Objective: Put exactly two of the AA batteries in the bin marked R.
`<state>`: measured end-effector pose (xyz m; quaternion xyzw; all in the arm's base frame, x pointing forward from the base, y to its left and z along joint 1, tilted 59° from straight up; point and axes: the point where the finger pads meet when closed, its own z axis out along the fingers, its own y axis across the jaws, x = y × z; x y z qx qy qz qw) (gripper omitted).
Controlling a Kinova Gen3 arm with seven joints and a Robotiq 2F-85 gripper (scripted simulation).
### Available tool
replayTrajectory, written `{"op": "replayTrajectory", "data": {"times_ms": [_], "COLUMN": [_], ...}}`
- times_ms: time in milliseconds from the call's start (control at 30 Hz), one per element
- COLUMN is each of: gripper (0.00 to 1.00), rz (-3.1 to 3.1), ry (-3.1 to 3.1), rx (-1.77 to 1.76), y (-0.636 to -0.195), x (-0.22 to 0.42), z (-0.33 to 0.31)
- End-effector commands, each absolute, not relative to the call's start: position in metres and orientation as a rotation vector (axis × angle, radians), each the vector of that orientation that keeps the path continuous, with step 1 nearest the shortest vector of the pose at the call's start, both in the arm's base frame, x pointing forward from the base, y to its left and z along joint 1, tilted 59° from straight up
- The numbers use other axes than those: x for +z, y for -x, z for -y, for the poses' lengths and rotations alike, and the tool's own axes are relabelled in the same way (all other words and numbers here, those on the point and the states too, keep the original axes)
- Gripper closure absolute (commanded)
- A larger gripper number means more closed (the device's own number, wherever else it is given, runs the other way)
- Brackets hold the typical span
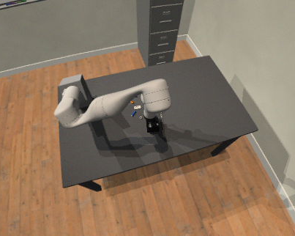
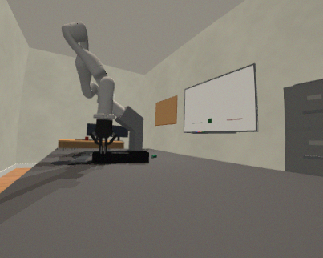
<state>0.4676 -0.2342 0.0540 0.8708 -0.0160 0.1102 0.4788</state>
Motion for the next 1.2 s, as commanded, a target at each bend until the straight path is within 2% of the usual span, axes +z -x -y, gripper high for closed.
{"op": "replayTrajectory", "data": {"times_ms": [0, 733, 1167], "gripper": [0.91, 0.91, 0.91], "rz": [0.032, 0.034, 0.047], "ry": [-2.123, -2.122, -2.123], "rx": [0.267, 0.269, 0.277], "y": [-0.467, -0.460, -0.468], "x": [0.059, 0.080, 0.032], "z": [0.228, 0.195, 0.164]}}
